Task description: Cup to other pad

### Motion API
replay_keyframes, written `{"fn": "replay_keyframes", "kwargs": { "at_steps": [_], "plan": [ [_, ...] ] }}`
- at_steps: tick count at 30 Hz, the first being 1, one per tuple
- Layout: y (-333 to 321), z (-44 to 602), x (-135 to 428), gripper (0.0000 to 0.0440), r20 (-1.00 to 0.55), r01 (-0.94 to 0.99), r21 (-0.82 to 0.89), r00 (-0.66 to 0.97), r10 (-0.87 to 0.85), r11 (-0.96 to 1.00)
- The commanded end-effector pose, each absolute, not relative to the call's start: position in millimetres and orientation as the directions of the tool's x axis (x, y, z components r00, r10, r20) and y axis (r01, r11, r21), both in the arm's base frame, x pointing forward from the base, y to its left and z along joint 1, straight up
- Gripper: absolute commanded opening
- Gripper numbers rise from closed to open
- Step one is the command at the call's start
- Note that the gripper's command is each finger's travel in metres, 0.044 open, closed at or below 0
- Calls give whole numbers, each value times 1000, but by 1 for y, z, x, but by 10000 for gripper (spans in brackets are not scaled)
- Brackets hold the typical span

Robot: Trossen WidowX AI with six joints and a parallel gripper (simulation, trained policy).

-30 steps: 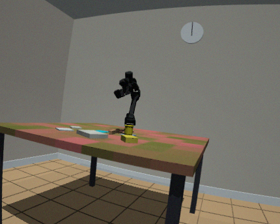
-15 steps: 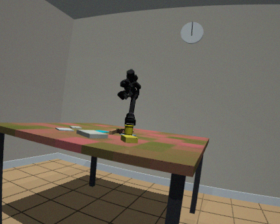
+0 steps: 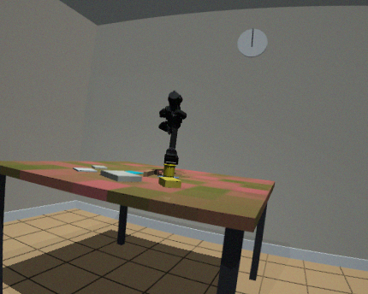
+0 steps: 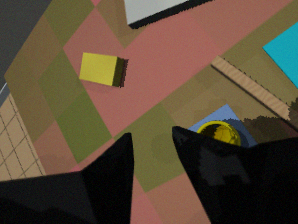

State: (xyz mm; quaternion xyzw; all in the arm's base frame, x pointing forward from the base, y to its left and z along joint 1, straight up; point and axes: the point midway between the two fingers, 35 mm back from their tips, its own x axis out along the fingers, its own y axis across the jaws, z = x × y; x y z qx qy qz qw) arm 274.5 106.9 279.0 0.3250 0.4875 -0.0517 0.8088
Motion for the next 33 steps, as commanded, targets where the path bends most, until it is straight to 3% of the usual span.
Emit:
{"fn": "replay_keyframes", "kwargs": {
  "at_steps": [1,33],
  "plan": [
    [109,276,272,138,-847,440,455,483,223,774],
    [92,198,237,171,-1000,656,18,29,-2,754]
  ]
}}
